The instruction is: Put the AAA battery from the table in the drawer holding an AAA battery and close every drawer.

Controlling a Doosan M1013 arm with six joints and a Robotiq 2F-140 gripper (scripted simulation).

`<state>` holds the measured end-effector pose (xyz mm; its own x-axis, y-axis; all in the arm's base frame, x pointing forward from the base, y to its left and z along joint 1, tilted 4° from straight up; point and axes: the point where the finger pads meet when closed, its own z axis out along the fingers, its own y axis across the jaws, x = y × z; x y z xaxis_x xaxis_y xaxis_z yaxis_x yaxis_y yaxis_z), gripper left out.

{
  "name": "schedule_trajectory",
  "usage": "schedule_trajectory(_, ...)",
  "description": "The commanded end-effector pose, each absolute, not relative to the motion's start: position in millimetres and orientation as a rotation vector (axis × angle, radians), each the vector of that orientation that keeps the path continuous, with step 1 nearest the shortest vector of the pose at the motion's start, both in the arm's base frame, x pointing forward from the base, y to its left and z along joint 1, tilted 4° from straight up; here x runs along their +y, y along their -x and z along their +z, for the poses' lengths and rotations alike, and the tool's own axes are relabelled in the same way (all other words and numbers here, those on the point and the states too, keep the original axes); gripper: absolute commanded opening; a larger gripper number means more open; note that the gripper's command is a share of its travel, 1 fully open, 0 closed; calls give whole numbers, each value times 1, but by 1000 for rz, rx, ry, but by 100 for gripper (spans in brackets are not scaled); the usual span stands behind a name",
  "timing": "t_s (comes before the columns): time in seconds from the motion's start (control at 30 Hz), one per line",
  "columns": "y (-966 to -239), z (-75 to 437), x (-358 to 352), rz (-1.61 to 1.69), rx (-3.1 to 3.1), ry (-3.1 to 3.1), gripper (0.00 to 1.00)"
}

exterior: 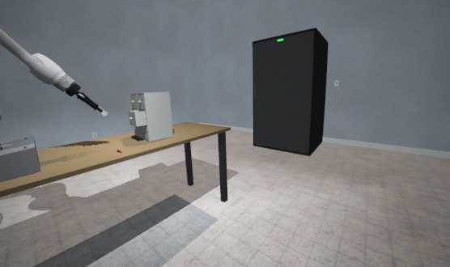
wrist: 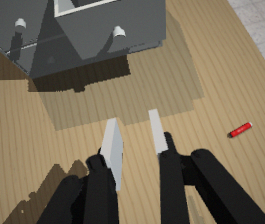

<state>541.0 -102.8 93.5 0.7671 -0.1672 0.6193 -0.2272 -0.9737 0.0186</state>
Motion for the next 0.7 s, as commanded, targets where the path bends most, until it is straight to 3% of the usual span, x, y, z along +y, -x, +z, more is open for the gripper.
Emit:
schedule_trajectory(0.0, -536, 100, -100, 878, -322, -2923, 20)
schedule_trajectory(0.67, -492, 151, -90, 7, -348, -3112, 20)
